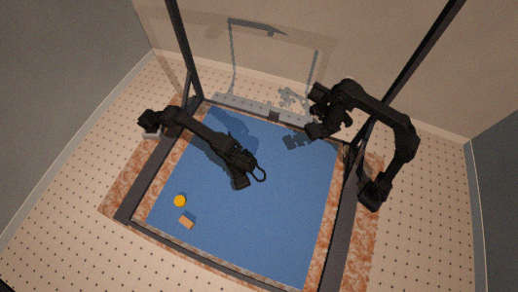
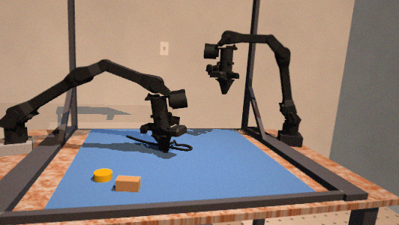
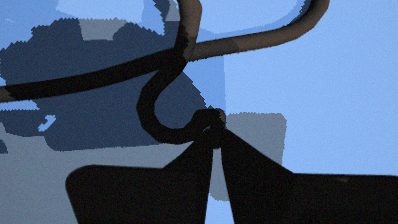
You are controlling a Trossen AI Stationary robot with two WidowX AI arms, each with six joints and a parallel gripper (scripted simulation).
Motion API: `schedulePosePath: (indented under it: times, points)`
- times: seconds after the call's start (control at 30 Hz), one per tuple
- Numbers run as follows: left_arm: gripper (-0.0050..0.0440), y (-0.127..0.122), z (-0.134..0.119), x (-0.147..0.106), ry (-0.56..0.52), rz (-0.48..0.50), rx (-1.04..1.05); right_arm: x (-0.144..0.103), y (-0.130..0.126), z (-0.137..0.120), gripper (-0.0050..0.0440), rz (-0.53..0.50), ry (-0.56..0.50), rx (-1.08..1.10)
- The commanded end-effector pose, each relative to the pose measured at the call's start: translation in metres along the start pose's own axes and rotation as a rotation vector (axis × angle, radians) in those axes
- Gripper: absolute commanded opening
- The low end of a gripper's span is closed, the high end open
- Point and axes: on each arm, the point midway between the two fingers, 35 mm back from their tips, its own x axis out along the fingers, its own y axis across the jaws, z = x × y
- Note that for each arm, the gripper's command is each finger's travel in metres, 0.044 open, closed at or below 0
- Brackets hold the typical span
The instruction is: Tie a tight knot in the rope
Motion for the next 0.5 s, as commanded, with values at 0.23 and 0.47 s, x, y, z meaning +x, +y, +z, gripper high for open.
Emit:
schedulePosePath:
  times: [0.23, 0.47]
  points:
    - [0.0085, 0.0, -0.002, -0.008, -0.023, 0.015, -0.007, -0.015, -0.005, 0.016, 0.002, -0.039, -0.03, 0.003]
    - [0.0085, 0.0, -0.002, -0.008, -0.023, 0.015, -0.007, -0.014, -0.004, 0.024, 0.002, -0.045, -0.036, 0.004]
